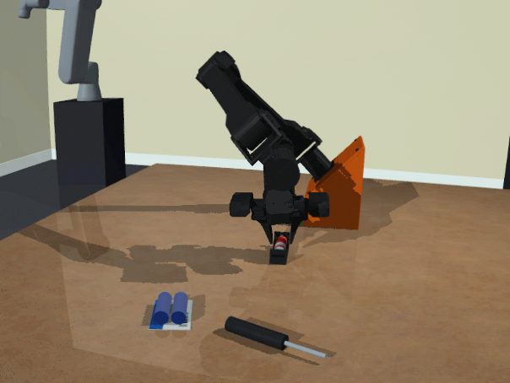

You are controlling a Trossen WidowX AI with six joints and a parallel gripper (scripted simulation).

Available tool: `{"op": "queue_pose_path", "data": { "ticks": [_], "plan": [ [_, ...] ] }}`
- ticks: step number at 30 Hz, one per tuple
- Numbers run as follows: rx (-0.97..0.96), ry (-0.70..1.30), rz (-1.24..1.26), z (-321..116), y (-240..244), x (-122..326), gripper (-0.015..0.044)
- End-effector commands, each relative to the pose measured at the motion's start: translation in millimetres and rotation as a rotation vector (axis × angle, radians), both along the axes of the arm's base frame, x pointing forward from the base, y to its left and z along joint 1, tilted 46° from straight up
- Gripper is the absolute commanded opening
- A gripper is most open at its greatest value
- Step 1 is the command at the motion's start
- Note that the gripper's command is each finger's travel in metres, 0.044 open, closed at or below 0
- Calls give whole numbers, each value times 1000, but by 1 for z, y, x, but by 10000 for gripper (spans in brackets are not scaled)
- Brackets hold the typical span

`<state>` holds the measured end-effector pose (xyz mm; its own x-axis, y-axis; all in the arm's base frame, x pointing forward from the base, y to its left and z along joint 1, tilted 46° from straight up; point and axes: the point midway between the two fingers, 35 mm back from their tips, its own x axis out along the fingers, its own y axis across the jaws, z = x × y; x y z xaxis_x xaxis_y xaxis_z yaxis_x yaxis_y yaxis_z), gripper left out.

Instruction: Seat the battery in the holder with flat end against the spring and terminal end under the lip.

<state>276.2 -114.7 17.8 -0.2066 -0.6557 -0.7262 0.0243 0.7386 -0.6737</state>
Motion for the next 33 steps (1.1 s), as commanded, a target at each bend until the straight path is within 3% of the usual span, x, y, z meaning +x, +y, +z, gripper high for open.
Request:
{"op": "queue_pose_path", "data": {
  "ticks": [1,10,33],
  "plan": [
    [1,-2,0,4,4,1,222],
    [5,-8,-1,51,55,4,440],
    [5,-8,-1,51,56,4,440]
  ]
}}
